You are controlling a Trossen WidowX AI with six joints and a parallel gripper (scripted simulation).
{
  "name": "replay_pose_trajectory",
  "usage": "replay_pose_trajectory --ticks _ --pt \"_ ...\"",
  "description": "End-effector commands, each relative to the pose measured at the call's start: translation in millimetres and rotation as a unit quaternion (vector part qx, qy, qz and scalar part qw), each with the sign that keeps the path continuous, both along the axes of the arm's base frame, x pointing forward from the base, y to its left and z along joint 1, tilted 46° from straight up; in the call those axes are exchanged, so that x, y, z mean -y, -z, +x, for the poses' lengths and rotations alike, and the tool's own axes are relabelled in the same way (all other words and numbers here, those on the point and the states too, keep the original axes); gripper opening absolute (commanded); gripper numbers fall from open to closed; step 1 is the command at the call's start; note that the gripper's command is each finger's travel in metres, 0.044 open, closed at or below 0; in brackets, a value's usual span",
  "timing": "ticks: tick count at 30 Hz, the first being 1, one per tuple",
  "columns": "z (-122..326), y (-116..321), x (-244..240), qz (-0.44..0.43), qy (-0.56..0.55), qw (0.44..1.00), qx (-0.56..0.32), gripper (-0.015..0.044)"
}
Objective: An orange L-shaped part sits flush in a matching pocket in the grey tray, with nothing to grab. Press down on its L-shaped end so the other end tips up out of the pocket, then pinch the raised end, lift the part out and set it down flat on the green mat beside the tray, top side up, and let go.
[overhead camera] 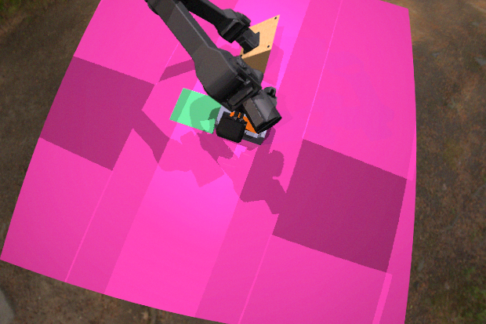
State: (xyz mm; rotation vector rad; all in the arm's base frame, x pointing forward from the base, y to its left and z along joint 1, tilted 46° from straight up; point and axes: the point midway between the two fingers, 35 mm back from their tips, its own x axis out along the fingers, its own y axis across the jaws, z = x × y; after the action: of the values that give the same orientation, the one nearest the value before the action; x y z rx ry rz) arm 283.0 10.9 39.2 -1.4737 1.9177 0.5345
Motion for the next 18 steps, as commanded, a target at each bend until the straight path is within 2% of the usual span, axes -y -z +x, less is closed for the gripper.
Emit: replay_pose_trajectory --ticks 1,18 --pt "-1 4 5 -0.002 -0.004 1.000 -0.001 0.0280" --pt "-4 22 22 -0.002 -0.004 1.000 -0.001 0.0280"
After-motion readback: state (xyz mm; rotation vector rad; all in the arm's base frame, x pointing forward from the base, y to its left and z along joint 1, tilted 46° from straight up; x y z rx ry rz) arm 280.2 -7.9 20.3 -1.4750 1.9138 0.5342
